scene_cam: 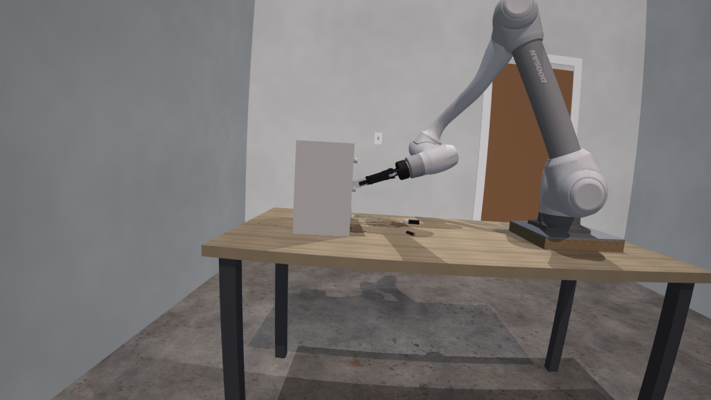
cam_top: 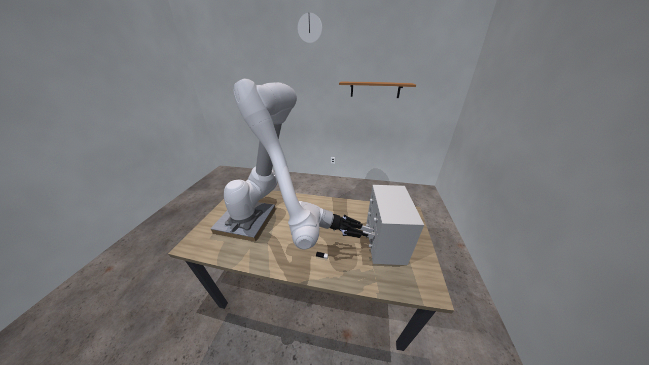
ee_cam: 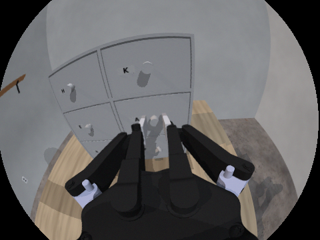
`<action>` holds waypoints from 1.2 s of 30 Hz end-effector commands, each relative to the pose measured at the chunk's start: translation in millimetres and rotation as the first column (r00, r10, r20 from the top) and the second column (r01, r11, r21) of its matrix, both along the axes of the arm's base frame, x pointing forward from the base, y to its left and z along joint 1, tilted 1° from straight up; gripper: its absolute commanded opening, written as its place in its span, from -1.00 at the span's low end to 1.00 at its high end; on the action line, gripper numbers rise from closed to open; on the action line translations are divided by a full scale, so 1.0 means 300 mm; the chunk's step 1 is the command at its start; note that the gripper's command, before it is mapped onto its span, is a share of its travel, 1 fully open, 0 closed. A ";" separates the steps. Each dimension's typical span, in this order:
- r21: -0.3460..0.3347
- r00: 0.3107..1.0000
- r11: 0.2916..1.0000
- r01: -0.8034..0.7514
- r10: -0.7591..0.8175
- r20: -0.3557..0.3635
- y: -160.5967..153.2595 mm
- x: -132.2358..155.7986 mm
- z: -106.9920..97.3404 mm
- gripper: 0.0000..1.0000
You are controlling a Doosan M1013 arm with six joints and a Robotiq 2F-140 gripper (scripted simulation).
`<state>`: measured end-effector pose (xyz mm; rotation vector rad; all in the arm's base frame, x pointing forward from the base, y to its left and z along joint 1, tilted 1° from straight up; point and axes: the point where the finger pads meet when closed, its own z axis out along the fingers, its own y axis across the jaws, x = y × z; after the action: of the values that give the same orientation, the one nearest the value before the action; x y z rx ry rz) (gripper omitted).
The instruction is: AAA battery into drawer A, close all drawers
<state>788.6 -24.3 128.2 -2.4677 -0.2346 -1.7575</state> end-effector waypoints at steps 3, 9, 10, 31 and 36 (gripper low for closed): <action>0.000 1.000 1.000 0.000 0.000 0.000 0.001 0.006 0.001 -0.60; 0.000 1.000 1.000 0.000 0.000 0.000 0.001 0.006 0.001 -0.60; 0.000 1.000 1.000 0.000 0.000 0.000 0.001 0.006 0.001 -0.60; 0.000 1.000 1.000 0.000 0.000 0.000 0.001 0.006 0.001 -0.84; 0.000 1.000 1.000 0.000 0.000 0.000 0.001 0.006 0.001 -0.84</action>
<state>790.5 -23.9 128.2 -2.4677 -0.2345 -1.7576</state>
